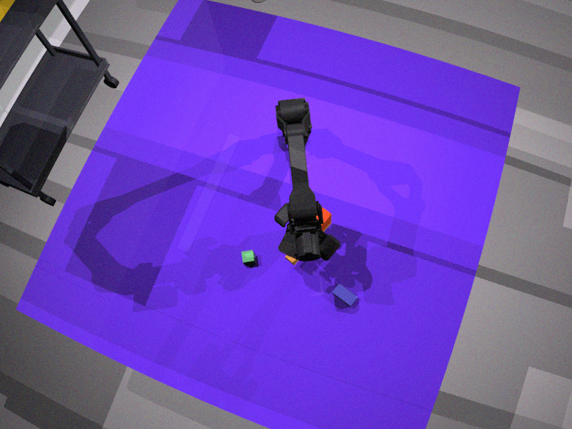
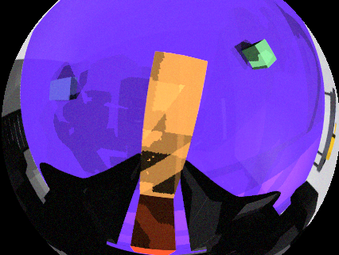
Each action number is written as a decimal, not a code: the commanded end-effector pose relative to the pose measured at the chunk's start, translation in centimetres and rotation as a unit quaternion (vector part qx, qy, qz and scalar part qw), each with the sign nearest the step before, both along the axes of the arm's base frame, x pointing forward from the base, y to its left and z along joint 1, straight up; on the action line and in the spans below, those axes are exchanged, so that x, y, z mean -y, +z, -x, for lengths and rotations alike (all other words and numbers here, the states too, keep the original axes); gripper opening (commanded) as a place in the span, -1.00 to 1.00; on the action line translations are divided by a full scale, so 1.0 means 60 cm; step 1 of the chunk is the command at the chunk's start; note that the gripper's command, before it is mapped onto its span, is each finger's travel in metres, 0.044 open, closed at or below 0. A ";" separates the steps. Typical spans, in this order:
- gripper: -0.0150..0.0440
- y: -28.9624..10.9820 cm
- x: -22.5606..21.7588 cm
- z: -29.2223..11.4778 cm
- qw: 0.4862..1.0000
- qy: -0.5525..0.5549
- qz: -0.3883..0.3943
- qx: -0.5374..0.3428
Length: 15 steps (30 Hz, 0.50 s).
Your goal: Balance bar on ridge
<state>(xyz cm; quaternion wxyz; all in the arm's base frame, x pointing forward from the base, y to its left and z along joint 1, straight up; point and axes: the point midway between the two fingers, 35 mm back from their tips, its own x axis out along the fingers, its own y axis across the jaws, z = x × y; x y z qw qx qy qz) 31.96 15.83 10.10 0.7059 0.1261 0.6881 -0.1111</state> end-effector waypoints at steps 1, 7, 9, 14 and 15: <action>-0.49 -0.004 0.001 -0.001 1.000 -0.001 0.001 0.000; -0.49 -0.005 0.001 -0.001 1.000 -0.001 0.001 0.000; -0.49 -0.005 0.001 -0.001 1.000 -0.001 0.001 0.000; -0.49 -0.005 0.001 -0.001 1.000 -0.001 0.001 0.000; -0.49 -0.006 0.001 -0.001 1.000 -0.001 0.001 0.000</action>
